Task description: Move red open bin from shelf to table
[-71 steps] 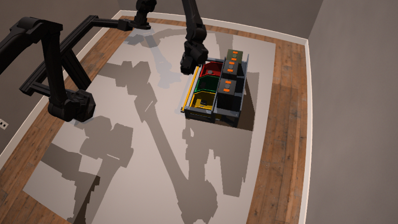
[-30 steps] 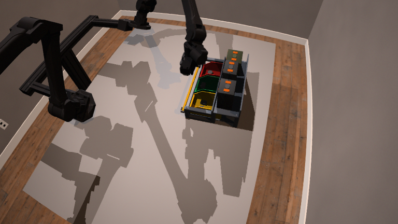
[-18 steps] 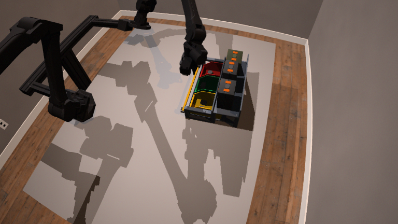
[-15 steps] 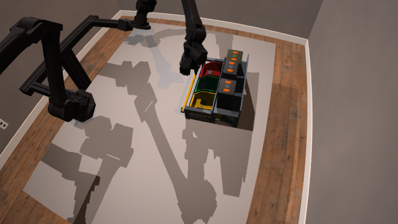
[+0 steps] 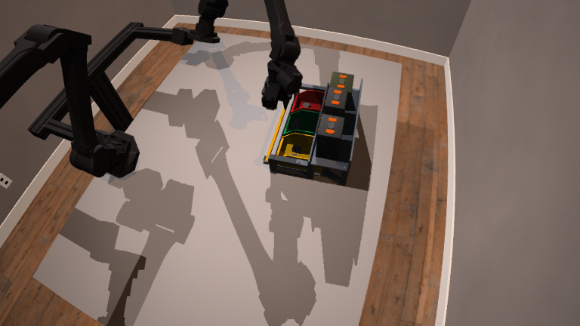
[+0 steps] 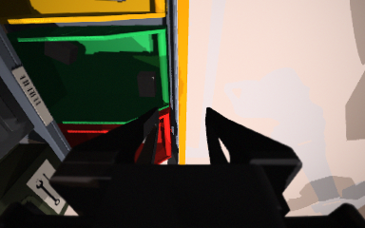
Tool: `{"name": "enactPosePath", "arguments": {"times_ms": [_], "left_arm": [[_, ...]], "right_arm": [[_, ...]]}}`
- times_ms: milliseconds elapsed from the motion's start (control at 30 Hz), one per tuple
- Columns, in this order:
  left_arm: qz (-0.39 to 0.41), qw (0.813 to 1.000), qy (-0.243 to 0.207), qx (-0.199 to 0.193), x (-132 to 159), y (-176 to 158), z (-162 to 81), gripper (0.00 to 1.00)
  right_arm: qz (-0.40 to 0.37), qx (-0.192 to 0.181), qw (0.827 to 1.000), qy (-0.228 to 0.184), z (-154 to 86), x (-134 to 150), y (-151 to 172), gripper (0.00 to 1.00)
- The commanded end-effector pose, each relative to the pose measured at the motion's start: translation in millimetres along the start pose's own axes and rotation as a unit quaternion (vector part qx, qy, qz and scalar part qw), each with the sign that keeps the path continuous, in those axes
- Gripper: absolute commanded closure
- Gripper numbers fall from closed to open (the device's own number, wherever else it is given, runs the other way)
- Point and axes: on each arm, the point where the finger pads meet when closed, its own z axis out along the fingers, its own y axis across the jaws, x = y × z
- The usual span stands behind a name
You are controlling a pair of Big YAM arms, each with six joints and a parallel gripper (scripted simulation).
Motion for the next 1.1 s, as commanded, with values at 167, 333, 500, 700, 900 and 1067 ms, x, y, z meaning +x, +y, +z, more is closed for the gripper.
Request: {"name": "enactPosePath", "arguments": {"times_ms": [167,333,500,700,900,1067], "left_arm": [[-0.012,0.999,-0.027,-0.032,-15.3,21.3,-38.1,0.57],[-0.011,0.999,-0.026,-0.032,-15.5,20.6,-38.0,0.57],[-0.011,0.999,-0.026,-0.031,-15.6,20.0,-37.9,0.57],[-0.010,0.999,-0.027,-0.033,-16.2,19.6,-35.9,0.57],[0.001,0.999,-0.020,-0.026,-17.0,11.0,-22.1,0.57],[0.010,1.000,-0.006,-0.011,-13.5,-0.7,1.7,0.57]], "right_arm": [[0.000,0.006,1.000,-0.024,-8.5,-17.2,-4.4,0.00],[0.000,0.006,1.000,-0.024,-8.5,-17.2,-4.4,0.00],[0.000,0.006,1.000,-0.024,-8.5,-17.2,-4.4,0.00],[0.000,0.006,1.000,-0.024,-8.5,-17.2,-4.4,0.00],[0.000,0.006,1.000,-0.024,-8.5,-17.2,-4.4,0.00],[0.000,0.006,1.000,-0.024,-8.5,-17.2,-4.4,0.00]]}}
